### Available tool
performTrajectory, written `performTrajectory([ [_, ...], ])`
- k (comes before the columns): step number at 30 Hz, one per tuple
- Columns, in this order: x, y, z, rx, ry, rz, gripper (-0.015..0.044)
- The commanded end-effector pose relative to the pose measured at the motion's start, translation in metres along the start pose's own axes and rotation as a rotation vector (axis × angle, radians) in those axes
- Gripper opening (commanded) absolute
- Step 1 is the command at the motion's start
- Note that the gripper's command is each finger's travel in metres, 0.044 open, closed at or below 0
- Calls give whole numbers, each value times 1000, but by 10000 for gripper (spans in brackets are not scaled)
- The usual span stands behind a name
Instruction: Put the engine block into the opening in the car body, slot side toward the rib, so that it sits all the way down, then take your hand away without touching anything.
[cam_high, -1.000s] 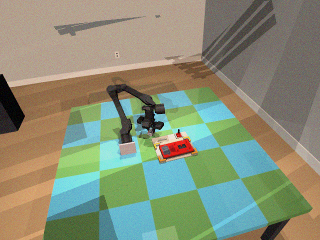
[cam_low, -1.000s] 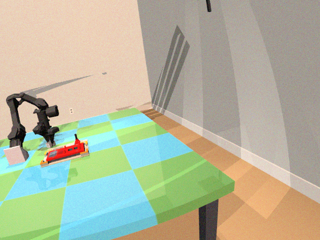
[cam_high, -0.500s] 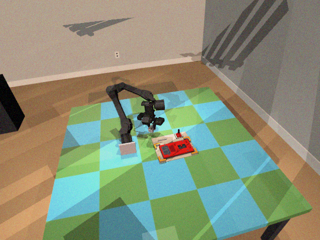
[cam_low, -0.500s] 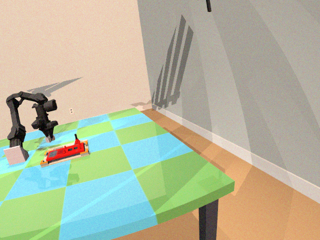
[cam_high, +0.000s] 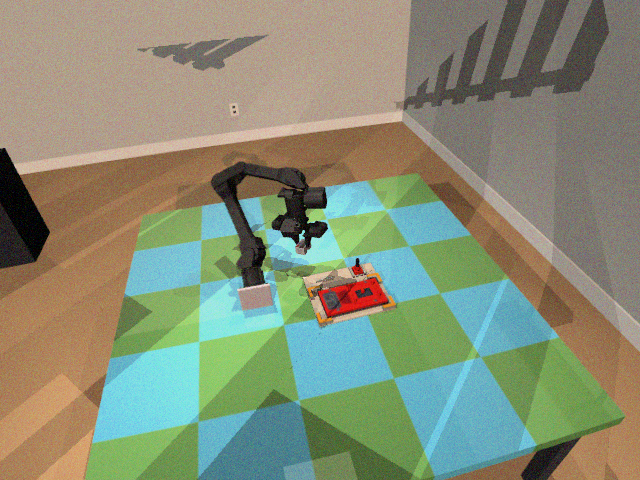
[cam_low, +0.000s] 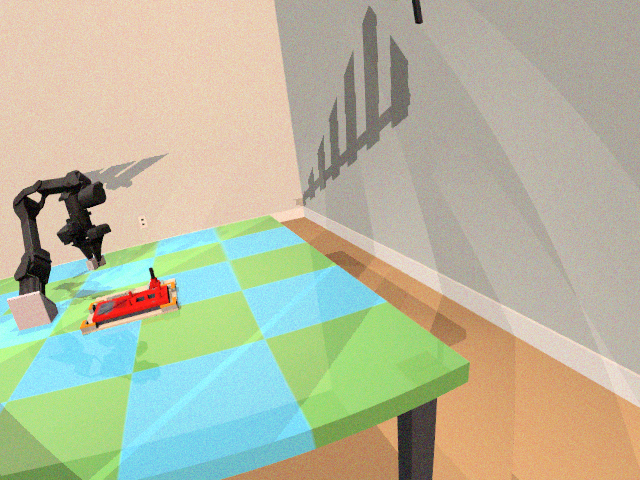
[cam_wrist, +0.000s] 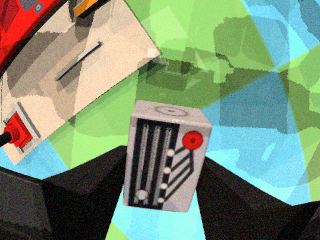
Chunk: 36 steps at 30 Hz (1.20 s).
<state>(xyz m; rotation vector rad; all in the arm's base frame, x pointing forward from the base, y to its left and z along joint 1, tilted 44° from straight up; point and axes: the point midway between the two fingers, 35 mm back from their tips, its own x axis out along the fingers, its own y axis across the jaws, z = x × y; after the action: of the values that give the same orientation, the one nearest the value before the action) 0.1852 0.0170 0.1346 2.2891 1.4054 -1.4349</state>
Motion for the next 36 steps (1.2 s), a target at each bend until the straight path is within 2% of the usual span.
performTrajectory([
  [1, -16, 0, 0, -9, -1, 20, 0],
  [9, -41, -5, 2, -10, 0, 42, 0],
  [14, -43, -4, 2, -26, 0, 42, 0],
  [36, -43, 53, -5, -538, -6, 13, 0],
])
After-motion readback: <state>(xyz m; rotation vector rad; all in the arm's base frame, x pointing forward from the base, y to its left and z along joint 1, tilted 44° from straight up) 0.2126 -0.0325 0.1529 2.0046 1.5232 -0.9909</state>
